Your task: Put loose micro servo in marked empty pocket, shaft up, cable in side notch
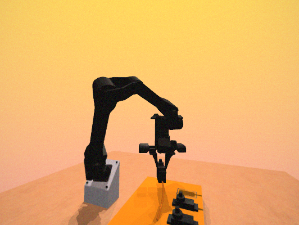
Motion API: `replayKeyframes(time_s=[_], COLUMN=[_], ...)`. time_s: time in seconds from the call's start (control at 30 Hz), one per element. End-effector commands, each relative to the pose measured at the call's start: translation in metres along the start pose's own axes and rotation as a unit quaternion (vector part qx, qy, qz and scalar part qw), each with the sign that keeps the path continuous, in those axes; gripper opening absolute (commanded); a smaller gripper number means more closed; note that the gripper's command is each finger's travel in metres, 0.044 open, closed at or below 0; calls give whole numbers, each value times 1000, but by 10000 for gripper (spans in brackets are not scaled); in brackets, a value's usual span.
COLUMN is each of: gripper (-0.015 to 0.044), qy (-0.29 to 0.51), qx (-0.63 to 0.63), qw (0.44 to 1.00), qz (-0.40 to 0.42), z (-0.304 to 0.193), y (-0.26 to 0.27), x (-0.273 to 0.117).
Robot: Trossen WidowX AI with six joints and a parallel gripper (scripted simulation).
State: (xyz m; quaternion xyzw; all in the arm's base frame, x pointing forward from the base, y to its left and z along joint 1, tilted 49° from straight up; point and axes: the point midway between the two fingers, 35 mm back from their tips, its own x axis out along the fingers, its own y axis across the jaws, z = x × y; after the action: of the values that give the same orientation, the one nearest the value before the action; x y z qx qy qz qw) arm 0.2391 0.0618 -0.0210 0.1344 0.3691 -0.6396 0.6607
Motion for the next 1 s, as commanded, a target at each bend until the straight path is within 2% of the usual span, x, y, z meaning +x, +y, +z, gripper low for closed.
replayKeyframes(time_s=[0.0, 0.47, 0.97], gripper=[0, 0, 0], qy=[3, 2, 1], qx=[-58, -297, -531], qw=[998, 955, 847], qz=[3, 4, 4], z=[-1, -1, -1], y=[2, 2, 2], x=[-2, -2, -2])
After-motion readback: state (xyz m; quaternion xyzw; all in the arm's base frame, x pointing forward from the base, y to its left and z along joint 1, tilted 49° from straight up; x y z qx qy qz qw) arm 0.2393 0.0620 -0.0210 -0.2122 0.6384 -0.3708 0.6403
